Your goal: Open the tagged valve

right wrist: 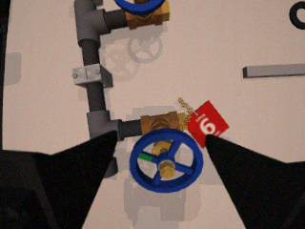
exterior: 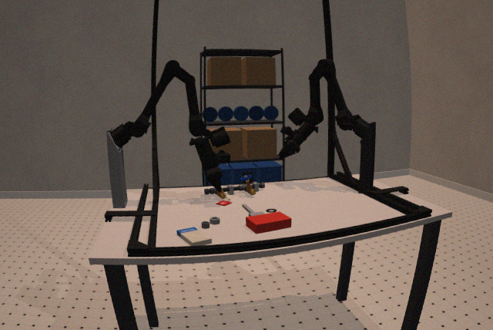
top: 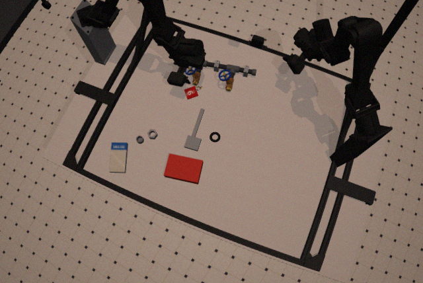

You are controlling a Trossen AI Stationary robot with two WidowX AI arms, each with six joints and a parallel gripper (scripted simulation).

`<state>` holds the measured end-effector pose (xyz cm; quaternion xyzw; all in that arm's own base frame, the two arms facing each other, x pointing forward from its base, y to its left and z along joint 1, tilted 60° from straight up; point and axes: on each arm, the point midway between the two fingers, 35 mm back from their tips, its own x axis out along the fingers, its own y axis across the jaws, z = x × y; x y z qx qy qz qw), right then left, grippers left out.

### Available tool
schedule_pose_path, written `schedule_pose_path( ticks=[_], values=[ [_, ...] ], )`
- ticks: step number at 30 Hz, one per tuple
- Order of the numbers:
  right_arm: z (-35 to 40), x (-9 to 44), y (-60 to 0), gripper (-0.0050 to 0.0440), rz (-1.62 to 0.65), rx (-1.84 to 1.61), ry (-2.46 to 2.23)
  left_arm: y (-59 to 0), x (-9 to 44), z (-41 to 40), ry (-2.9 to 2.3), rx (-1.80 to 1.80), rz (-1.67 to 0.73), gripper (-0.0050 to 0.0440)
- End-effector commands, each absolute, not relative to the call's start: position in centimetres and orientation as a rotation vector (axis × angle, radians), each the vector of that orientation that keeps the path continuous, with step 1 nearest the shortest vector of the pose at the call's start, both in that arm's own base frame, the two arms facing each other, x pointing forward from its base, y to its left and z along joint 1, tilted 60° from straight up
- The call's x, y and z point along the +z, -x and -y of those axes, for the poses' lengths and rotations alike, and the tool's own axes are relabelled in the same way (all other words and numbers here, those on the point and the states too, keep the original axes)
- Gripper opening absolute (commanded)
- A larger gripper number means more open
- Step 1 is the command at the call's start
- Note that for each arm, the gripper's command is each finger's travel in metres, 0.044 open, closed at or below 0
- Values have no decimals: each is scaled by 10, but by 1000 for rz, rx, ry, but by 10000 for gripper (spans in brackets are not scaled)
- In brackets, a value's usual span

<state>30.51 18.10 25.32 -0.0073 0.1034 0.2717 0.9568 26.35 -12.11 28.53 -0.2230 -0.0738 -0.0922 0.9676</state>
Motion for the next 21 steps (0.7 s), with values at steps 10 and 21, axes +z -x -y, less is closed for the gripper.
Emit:
schedule_pose_path(
  ticks=[10, 21],
  values=[
    [-181, 253, -305, 400, -382, 463, -613, -264, 285, 121, 451, -186, 149, 400],
    [-181, 253, -305, 352, -389, 458, -642, -264, 285, 121, 451, -186, 149, 400]
  ],
)
